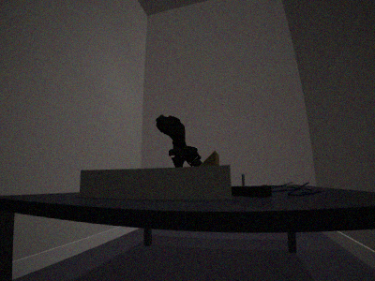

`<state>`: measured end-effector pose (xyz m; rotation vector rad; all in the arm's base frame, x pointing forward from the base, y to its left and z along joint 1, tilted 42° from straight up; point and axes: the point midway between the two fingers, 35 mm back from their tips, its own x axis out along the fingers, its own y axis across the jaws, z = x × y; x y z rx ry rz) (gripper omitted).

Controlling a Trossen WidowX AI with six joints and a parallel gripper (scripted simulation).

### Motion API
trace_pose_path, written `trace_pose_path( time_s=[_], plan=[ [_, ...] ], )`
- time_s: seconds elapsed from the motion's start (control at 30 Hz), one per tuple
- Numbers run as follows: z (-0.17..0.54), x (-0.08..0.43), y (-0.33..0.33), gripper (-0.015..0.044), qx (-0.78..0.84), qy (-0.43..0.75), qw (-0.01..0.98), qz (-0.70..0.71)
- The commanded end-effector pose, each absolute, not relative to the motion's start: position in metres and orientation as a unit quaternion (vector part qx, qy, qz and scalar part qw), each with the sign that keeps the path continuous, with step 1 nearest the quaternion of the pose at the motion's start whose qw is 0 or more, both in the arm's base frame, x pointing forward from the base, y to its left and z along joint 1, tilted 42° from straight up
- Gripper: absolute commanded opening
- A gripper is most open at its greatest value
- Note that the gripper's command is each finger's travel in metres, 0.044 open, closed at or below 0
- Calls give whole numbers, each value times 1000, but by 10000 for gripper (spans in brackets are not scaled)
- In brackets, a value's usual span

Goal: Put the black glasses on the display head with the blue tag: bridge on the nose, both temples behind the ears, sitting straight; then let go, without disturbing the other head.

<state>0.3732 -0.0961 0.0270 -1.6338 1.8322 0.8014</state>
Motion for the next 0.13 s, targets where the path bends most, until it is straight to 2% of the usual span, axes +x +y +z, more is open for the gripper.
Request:
trace_pose_path(
  time_s=[0.0,0.1],
  plan=[
    [32,362,-93,107,-608,681,283,295],
    [34,358,-91,107,-608,681,282,295]
  ],
)
